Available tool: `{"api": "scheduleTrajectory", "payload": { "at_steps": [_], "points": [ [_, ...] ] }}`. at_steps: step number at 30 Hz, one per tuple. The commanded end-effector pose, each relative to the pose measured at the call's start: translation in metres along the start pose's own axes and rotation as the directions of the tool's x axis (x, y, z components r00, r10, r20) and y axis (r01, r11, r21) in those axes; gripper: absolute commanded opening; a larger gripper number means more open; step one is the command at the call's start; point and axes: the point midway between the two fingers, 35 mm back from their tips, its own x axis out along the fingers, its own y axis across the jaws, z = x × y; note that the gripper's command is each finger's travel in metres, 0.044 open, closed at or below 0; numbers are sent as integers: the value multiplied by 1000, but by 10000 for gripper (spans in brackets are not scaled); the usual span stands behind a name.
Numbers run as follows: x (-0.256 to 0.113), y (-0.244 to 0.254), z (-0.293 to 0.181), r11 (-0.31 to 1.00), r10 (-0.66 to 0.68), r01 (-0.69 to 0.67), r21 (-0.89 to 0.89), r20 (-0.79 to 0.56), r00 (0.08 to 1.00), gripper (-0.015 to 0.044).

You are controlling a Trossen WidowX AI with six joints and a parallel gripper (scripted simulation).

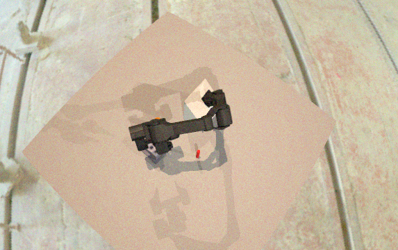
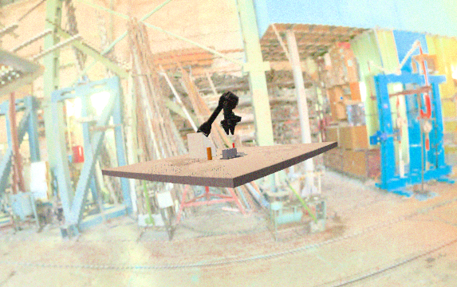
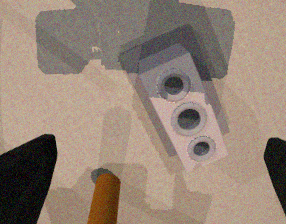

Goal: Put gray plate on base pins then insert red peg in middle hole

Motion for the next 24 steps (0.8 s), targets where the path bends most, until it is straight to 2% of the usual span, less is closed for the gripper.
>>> {"api": "scheduleTrajectory", "payload": {
  "at_steps": [1, 3, 12, 18, 24],
  "points": [
    [-7, 50, 37, 819, -7, 3, 574, 4, 1000, 440],
    [-6, 64, 44, 710, -6, 1, 704, 5, 1000, 440],
    [-4, 97, 59, 376, -4, -4, 927, 6, 1000, 440],
    [-2, 120, 66, 109, -2, -7, 994, 8, 1000, 440],
    [2, 143, 71, -173, 0, -10, 985, 10, 1000, 440]
  ]
}}
